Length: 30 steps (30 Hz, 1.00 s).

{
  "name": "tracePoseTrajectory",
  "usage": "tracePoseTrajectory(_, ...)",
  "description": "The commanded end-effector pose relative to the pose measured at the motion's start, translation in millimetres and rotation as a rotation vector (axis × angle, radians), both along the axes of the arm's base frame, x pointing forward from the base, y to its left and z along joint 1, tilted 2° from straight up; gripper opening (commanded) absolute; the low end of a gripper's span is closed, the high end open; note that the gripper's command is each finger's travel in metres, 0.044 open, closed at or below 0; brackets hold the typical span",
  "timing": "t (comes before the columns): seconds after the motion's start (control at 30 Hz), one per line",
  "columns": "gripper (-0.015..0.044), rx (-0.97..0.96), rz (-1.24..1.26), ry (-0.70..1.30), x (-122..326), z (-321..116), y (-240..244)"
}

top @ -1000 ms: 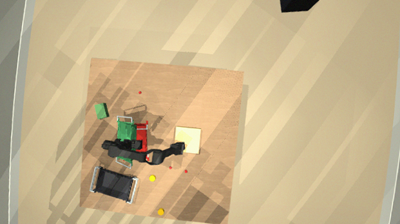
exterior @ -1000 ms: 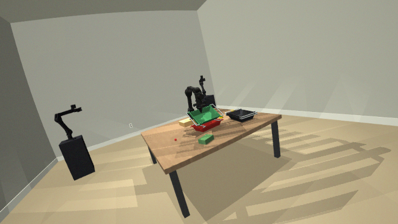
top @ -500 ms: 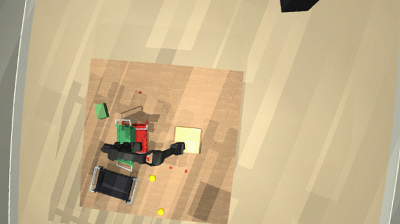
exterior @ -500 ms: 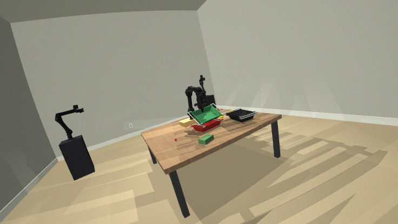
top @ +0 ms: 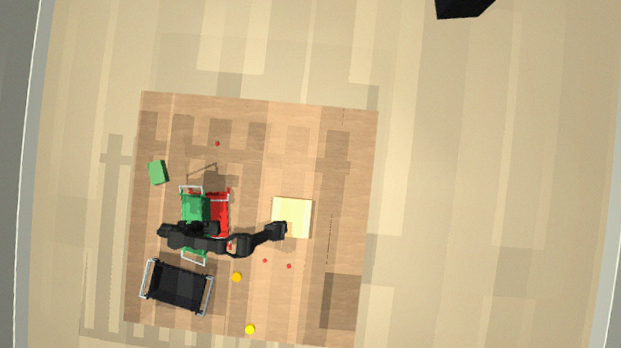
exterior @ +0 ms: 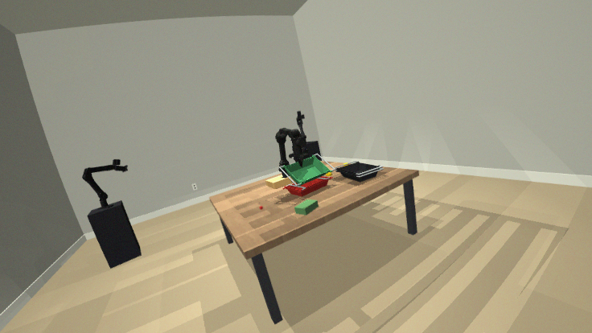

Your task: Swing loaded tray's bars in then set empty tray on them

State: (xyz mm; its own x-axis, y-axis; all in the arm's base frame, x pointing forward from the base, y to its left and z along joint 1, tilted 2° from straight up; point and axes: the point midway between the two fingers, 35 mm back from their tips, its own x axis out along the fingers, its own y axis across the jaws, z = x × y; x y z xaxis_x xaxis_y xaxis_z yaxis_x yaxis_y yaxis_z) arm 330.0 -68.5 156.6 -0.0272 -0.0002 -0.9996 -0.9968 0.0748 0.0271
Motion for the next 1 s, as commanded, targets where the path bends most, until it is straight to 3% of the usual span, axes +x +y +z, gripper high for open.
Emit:
tracePoseTrajectory(0.0,0.0000,-0.005,0.004,-0.026,3.0,6.4,-0.4)
tracePoseTrajectory(0.97,0.0000,-0.004,0.004,-0.026,2.9,-3.7,-0.1)
